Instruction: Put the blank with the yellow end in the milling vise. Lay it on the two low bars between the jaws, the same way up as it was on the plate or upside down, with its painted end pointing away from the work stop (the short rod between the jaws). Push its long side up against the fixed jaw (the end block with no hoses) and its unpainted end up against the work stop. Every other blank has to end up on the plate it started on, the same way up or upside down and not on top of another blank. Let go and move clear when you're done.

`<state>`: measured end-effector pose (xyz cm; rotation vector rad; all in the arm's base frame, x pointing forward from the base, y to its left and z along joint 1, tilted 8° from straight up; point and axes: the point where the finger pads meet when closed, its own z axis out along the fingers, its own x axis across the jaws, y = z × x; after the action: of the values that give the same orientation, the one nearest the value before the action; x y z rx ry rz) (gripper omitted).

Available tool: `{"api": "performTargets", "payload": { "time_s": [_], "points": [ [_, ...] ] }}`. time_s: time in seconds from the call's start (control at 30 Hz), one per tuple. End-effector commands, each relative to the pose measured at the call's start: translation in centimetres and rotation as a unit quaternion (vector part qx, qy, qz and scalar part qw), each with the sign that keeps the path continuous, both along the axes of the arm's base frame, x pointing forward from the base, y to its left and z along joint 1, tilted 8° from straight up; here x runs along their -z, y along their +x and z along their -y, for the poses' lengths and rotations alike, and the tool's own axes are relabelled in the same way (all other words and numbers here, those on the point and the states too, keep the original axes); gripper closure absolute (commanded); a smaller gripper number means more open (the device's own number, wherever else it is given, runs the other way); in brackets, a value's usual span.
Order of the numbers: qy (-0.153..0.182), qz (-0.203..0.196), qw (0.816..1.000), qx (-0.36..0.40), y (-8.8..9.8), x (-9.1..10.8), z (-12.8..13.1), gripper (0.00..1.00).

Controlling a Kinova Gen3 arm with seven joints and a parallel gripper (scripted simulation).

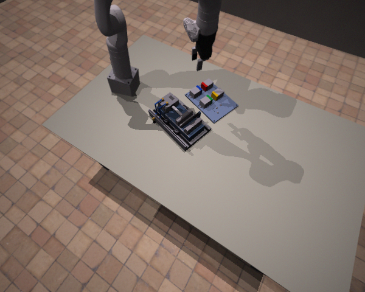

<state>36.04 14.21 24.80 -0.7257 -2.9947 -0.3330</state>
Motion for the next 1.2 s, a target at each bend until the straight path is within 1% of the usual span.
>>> {"api": "performTargets", "payload": {
  "time_s": [0.0,0.17,0.23,0.27,0.73,0.8,0.83,1.17],
  "points": [
    [-0.011,0.015,1.000,-0.021,0.2,-0.5,-1.5,0.00],
    [-0.030,0.032,0.998,-0.050,0.3,-0.9,-2.6,0.00],
    [-0.030,0.032,0.998,-0.050,0.3,-0.9,-2.6,0.00],
    [-0.030,0.030,0.998,-0.048,0.3,-0.8,-2.0,0.00],
    [-0.081,0.077,0.985,-0.129,0.7,-1.8,-5.3,0.00],
    [-0.081,0.077,0.985,-0.129,0.7,-1.8,-5.3,0.00],
    [-0.077,0.078,0.986,-0.122,1.1,-1.9,-4.9,0.00],
    [-0.084,0.081,0.984,-0.133,1.2,-3.0,-8.5,0.00]
  ]
}}
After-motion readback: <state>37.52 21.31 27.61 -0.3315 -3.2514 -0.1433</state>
